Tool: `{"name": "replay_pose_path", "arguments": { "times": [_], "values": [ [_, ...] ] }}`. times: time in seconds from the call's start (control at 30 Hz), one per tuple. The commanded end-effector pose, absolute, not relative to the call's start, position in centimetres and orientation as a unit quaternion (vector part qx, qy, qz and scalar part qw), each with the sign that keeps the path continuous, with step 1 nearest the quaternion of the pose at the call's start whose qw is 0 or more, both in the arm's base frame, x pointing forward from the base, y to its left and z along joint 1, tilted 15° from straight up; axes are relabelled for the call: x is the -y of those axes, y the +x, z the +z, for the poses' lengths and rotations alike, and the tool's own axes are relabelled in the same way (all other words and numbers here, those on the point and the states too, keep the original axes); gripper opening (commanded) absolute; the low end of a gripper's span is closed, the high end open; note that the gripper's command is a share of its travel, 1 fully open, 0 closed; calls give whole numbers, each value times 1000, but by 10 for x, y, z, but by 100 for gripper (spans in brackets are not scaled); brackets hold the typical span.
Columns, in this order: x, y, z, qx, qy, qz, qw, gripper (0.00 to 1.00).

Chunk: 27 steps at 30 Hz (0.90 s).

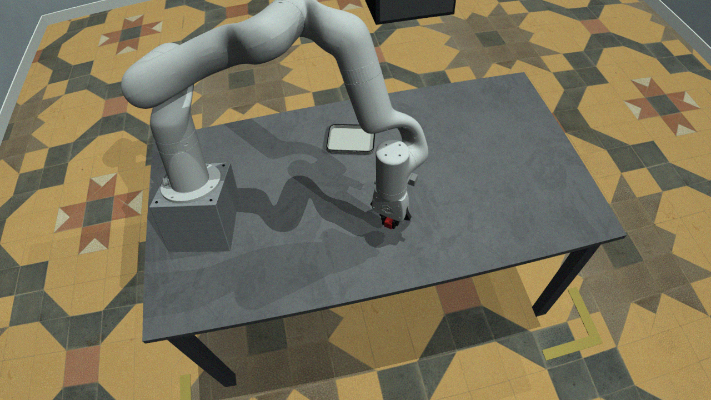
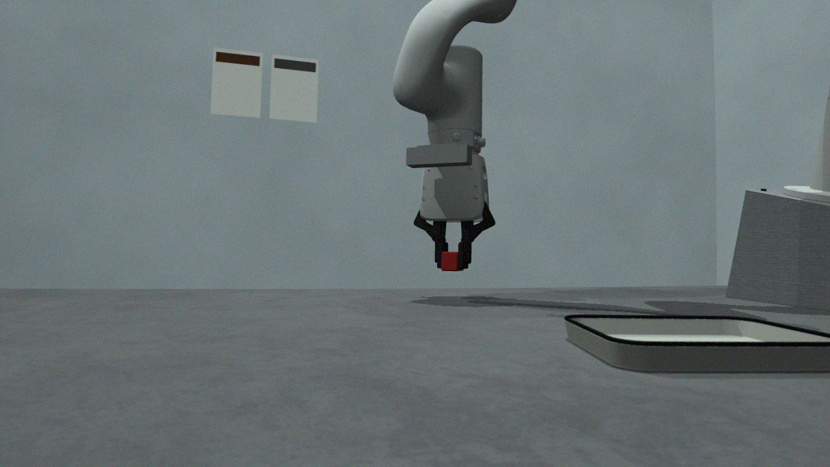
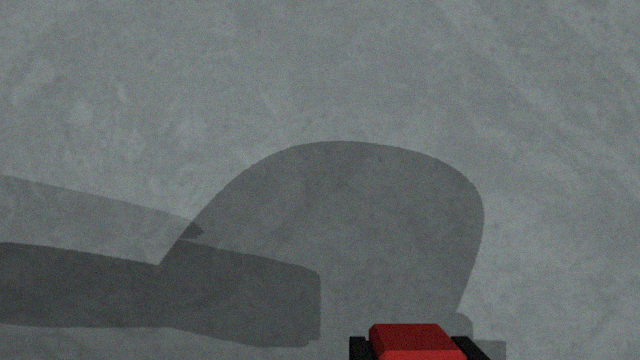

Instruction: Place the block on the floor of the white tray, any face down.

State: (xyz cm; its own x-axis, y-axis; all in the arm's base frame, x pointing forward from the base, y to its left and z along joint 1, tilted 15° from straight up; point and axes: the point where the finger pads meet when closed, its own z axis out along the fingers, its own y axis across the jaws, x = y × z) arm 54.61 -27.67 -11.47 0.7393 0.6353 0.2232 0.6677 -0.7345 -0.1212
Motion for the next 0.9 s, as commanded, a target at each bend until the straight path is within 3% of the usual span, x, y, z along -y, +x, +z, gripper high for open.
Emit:
{"name": "replay_pose_path", "arguments": {
  "times": [0.0, 0.73, 0.87],
  "values": [
    [279, 546, -108, 351, -928, -84, 96, 0],
    [279, 546, -105, 351, -928, -84, 96, 0],
    [227, 548, -92, 351, -928, -83, 96, 0]
  ]
}}
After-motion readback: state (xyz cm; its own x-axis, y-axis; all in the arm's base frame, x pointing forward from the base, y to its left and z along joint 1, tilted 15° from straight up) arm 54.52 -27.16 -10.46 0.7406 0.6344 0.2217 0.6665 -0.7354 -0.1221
